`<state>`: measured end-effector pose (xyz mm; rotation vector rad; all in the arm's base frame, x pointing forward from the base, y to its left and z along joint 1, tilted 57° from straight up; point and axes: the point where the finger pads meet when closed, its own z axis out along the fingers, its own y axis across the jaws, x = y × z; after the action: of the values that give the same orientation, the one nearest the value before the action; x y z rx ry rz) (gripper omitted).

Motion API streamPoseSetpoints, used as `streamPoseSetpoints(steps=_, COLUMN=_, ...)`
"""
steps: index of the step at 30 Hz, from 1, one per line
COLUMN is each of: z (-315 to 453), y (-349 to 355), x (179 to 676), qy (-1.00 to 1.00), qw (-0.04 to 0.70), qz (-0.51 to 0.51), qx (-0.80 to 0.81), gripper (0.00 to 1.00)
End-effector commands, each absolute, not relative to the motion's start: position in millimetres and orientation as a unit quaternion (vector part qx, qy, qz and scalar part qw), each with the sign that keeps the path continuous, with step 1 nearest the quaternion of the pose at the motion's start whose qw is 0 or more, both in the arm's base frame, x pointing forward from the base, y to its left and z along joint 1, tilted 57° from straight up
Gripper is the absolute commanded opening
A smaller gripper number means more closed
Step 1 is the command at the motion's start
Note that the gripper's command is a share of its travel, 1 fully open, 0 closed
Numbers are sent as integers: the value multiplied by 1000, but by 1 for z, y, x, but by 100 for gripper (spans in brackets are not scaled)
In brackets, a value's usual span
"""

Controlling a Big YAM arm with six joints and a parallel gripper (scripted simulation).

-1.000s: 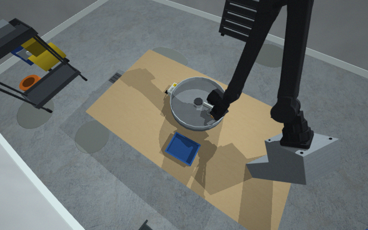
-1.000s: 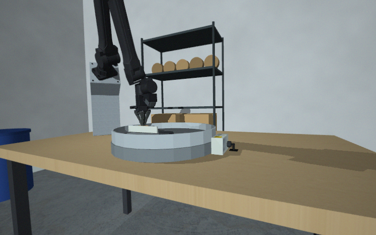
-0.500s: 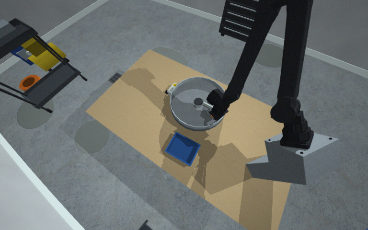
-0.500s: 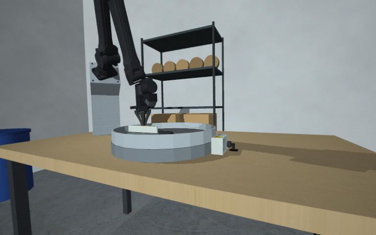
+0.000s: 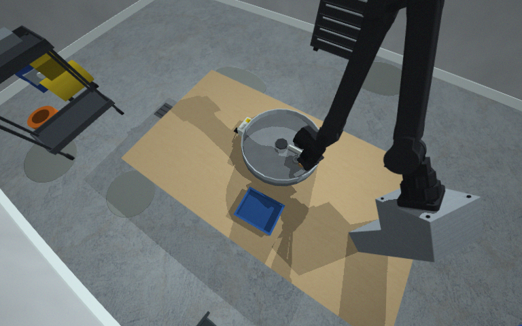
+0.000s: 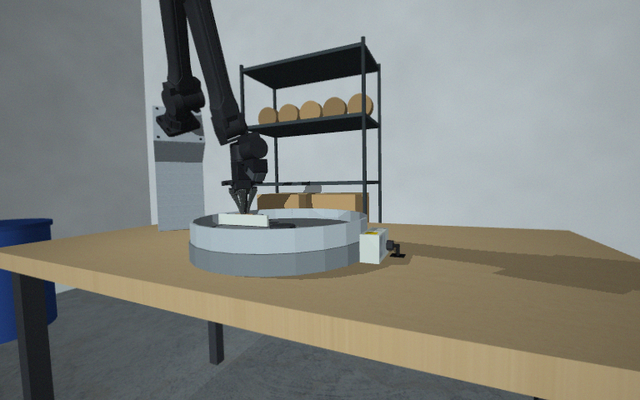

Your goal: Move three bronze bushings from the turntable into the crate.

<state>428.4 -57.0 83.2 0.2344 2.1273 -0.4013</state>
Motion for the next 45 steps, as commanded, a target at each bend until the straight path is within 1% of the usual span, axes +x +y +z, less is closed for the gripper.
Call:
streamPoseSetpoints(steps=1, z=66, y=-68, x=434, qy=874, qw=444, qz=-171, qx=98, gripper=12)
streamPoseSetpoints(steps=15, z=66, y=-68, x=434, qy=874, qw=444, qz=-171, qx=98, gripper=12)
streamPoseSetpoints(steps=16, z=66, y=-68, x=434, qy=874, qw=444, qz=-171, qx=98, gripper=0)
streamPoseSetpoints(steps=45, z=66, y=-69, x=434, qy=874, qw=445, qz=-171, qx=99, gripper=0)
